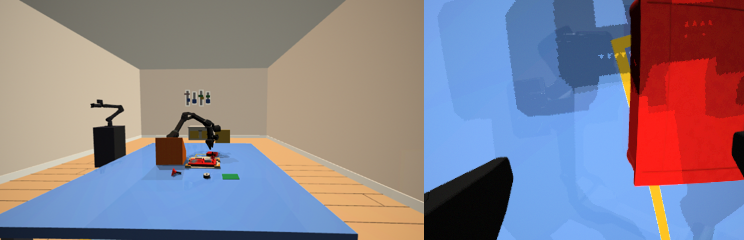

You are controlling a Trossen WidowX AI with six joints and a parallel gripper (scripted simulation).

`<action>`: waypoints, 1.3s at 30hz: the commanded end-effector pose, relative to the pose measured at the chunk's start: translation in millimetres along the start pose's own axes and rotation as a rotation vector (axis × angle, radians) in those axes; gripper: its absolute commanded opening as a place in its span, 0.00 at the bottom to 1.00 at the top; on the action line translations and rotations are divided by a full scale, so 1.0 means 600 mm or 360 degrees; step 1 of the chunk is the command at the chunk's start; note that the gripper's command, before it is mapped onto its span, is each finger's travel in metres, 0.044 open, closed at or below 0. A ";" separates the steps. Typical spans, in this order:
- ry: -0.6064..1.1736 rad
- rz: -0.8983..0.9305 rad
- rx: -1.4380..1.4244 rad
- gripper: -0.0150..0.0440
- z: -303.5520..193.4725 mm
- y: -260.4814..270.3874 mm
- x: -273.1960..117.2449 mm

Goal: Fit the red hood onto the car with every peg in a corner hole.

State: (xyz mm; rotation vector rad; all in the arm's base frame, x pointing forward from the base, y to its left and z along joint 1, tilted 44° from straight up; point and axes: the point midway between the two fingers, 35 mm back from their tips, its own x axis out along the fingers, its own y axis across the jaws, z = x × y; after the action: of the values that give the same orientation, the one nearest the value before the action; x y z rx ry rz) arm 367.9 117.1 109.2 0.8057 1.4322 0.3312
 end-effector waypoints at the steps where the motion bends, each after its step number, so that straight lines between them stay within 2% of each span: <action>1: 0.0079 0.0015 0.0098 1.00 0.024 -0.050 -0.025; 5: 0.0141 0.0045 0.0179 1.00 0.036 -0.085 -0.044; 39: 0.0141 0.0045 0.0179 1.00 0.035 -0.083 -0.007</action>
State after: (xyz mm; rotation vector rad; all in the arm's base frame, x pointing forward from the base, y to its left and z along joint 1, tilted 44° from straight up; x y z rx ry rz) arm 375.1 71.6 80.4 0.9047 1.5294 0.3159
